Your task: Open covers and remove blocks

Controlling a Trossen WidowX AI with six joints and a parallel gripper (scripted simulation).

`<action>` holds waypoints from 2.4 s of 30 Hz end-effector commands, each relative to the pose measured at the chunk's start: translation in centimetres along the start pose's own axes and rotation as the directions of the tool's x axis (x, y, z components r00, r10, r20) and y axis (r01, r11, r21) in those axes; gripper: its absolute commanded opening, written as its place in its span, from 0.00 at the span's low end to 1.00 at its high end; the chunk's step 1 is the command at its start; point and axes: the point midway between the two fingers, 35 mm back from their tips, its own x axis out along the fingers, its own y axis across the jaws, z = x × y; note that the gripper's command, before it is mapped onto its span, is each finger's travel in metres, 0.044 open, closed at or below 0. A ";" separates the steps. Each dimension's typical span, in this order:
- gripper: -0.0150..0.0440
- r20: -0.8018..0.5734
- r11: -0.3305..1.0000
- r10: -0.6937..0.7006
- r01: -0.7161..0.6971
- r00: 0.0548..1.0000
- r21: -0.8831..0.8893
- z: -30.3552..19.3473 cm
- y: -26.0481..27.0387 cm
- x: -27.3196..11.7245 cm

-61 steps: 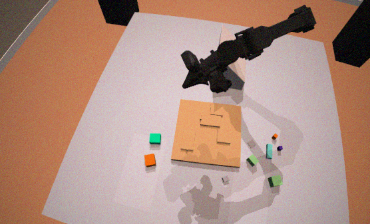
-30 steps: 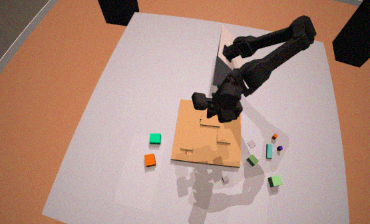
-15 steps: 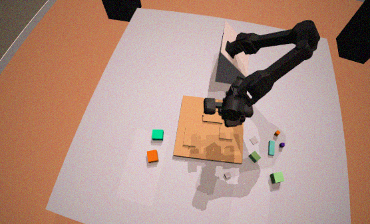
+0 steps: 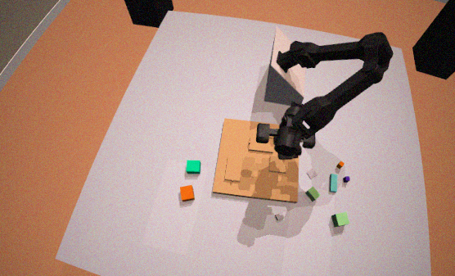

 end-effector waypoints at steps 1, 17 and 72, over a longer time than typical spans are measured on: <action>0.25 -0.005 1.000 0.009 -0.009 1.000 0.009 -0.2 0.1 0.1; 0.25 -0.005 1.000 0.008 -0.008 1.000 0.009 -0.2 0.1 0.2; 0.25 -0.005 1.000 0.010 -0.010 1.000 0.010 -0.3 0.3 5.6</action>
